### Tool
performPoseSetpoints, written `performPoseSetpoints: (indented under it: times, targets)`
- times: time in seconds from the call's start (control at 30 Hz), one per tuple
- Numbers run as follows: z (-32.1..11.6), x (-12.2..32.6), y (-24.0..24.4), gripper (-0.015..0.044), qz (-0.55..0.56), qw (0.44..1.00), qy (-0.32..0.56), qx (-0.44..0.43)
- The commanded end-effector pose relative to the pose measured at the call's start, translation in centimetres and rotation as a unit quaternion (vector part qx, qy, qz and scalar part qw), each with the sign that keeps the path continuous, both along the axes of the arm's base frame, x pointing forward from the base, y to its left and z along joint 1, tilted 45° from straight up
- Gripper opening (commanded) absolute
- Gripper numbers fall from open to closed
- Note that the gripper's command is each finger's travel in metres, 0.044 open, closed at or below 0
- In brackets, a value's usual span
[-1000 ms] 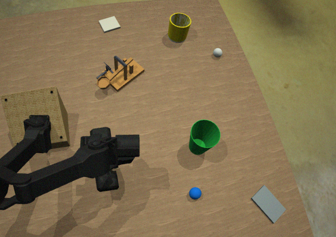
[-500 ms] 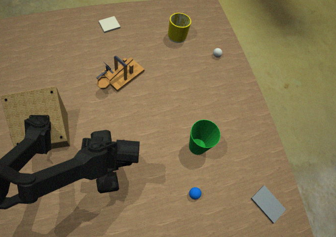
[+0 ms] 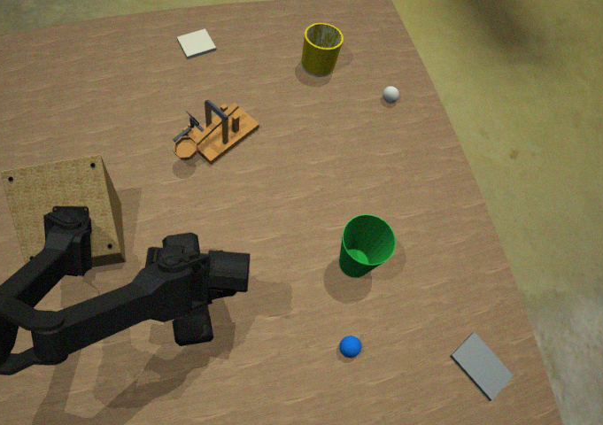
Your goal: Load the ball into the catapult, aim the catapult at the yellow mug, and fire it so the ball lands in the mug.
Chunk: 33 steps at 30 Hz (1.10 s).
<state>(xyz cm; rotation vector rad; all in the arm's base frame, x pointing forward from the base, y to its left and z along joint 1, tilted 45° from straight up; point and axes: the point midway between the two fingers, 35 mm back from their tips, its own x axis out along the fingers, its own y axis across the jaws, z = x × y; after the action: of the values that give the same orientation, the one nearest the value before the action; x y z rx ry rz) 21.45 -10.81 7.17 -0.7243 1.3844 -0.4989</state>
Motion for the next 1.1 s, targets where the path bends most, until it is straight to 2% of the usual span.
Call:
performPoseSetpoints:
  times: [0.0, 0.33, 0.9, 1.07]
  targets:
    - [0.2, 0.6, 0.8, 0.0, 0.004, 1.0, -0.03, 0.002]
    - [2.5, 0.6, 3.4, 0.0, 0.004, 1.0, -0.023, 0.014]
    - [9.1, -1.6, 8.0, 0.0, 0.0, 1.0, 0.005, 0.004]
    - [9.4, -1.7, 8.1, 0.0, 0.0, 1.0, 0.006, 0.003]
